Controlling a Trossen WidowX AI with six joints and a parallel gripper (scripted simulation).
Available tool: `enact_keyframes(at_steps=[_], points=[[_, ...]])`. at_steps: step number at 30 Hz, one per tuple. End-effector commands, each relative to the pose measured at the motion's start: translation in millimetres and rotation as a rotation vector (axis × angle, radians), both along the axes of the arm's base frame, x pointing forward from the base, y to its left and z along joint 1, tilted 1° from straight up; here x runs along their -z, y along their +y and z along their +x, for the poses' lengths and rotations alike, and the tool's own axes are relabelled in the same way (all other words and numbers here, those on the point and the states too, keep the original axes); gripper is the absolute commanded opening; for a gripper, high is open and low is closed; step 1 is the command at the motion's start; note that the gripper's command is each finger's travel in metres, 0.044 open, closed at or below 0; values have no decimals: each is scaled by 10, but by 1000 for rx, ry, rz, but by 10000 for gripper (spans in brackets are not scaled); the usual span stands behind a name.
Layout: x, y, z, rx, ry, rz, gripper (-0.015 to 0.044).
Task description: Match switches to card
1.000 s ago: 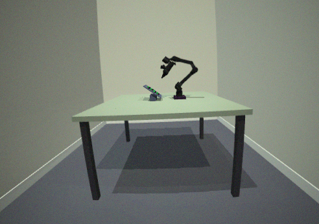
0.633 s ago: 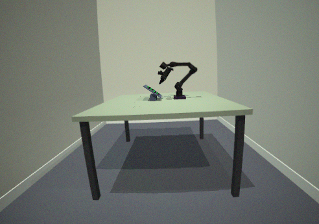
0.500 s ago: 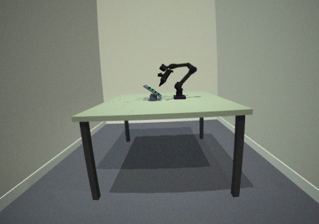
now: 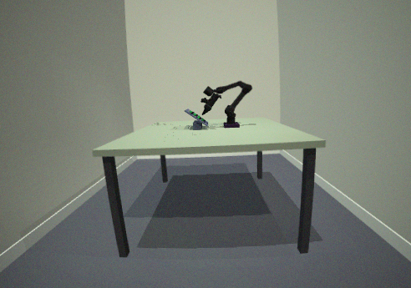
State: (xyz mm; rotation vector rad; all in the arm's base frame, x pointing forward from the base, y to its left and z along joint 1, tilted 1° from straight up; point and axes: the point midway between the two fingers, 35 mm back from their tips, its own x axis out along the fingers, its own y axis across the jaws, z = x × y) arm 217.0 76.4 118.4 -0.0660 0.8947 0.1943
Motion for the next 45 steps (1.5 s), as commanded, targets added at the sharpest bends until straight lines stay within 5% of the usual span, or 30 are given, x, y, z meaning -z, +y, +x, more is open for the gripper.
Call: enact_keyframes(at_steps=[1,45], points=[[100,2,42,0,4,-6,0],[220,23,134,0,3,-6,0]])
